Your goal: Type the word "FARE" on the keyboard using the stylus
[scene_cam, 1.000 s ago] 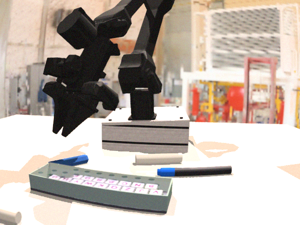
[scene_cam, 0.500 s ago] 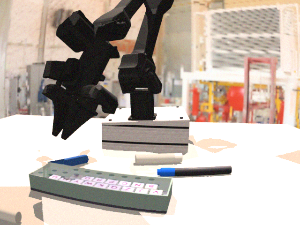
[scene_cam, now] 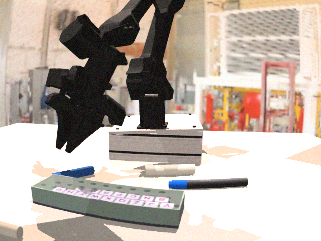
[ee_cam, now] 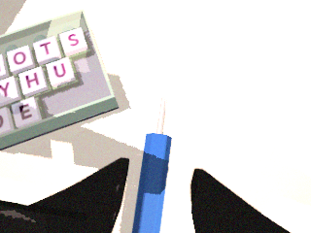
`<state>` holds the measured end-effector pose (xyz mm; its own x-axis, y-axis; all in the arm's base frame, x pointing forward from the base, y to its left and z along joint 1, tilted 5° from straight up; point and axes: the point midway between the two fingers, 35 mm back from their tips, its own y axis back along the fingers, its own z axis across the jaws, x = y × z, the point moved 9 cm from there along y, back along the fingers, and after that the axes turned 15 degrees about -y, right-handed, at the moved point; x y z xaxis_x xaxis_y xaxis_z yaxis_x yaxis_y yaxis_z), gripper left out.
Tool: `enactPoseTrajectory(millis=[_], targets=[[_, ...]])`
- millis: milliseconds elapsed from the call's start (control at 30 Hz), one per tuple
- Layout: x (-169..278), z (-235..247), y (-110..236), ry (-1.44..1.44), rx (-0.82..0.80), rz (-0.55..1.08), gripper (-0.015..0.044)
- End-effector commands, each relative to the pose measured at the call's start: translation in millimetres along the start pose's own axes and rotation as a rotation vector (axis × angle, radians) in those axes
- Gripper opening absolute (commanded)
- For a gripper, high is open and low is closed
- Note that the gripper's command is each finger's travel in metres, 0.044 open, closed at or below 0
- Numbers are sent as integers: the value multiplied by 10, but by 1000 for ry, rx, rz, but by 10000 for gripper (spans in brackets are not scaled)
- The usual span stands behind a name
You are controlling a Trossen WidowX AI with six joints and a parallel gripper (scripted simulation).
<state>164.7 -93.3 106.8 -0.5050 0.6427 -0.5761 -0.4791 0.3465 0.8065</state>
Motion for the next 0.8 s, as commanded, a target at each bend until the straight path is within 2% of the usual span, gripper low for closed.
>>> enactPoseTrajectory(millis=[0,767], targets=[[41,-3,-23,2,0,10,150],[82,-16,-104,2,0,10,150]])
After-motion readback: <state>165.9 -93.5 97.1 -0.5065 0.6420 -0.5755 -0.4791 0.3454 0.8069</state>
